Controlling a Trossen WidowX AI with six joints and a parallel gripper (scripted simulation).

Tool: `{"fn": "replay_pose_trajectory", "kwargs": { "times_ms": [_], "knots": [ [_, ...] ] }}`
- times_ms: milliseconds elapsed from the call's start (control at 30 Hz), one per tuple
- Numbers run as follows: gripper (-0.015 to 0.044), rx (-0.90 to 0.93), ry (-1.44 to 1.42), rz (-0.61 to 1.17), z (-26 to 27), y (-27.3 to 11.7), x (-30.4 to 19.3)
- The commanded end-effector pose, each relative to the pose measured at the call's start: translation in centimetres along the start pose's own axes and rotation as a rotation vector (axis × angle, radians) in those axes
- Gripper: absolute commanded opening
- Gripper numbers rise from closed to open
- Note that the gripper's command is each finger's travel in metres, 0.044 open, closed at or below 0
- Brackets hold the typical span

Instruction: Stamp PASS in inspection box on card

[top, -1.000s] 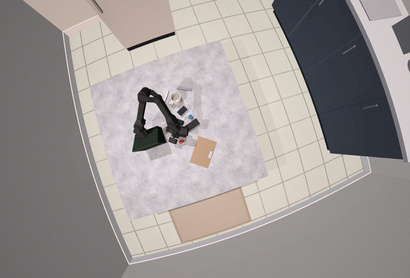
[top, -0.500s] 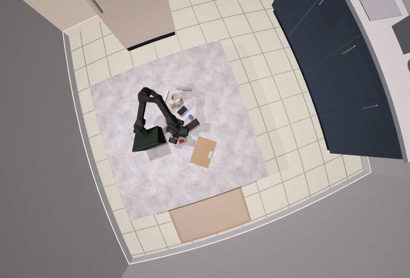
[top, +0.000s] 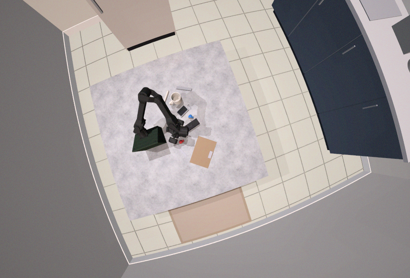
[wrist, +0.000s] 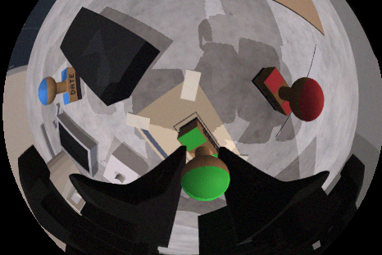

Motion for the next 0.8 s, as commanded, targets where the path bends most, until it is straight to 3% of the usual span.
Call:
{"fn": "replay_pose_trajectory", "kwargs": {
  "times_ms": [0,767],
  "knots": [
    [0.0,0.004,0.001,0.003,0.07,0.09,-0.05],
    [0.0,0.004,0.001,0.003,0.07,0.19,-0.05]
  ]
}}
Point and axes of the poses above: the point midway between the two fingers, 35 mm back from their tips, its own y axis out along the fingers, its own z axis across the jaws, x = y × z, the point moved 3 cm from there along -y, back along the fingers, and after that the axes turned 13 degrees about y, right-handed, at the moved point
